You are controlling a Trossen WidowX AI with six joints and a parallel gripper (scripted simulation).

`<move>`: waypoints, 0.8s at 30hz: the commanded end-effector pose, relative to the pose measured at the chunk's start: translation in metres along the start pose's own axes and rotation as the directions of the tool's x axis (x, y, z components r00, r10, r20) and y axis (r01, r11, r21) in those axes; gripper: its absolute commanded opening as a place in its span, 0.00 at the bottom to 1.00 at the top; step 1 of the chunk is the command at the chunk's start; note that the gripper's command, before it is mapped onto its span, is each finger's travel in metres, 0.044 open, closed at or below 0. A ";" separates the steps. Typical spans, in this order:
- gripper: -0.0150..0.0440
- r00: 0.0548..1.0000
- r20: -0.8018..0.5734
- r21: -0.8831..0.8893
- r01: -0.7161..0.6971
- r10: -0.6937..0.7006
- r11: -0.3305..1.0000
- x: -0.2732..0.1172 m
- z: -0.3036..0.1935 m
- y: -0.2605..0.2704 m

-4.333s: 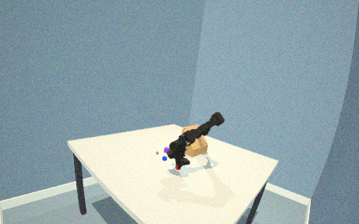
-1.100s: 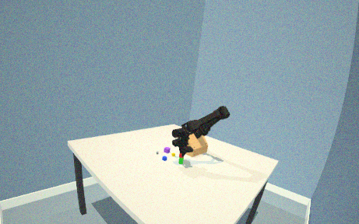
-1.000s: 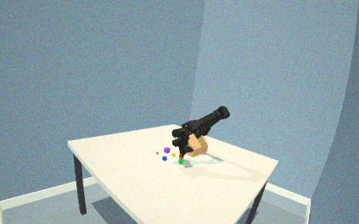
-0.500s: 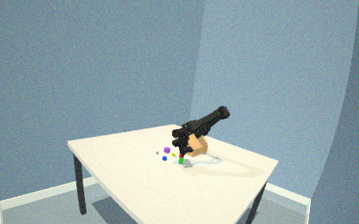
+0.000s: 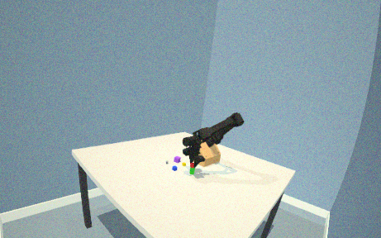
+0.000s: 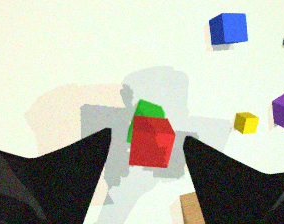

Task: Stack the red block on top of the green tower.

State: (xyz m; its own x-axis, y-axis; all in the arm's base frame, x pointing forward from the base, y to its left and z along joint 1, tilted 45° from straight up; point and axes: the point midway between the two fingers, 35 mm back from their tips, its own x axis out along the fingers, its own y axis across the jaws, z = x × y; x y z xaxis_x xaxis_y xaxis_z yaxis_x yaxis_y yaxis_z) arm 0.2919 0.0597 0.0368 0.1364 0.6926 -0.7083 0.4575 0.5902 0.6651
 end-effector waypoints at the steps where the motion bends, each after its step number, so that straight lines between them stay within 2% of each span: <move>1: 0.88 1.000 0.001 -0.002 0.001 -0.001 1.000 0.000 0.000 0.000; 4: 1.00 1.000 0.001 -0.002 0.001 -0.001 1.000 0.000 0.000 0.000; 24: 1.00 1.000 0.001 -0.002 0.001 -0.001 1.000 0.000 0.000 0.000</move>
State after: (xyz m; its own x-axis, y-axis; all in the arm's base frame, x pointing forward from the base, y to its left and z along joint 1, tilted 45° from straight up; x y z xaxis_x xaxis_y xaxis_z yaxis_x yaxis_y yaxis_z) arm 0.2918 0.0596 0.0367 0.1362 0.6918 -0.7091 0.4573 0.5910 0.6645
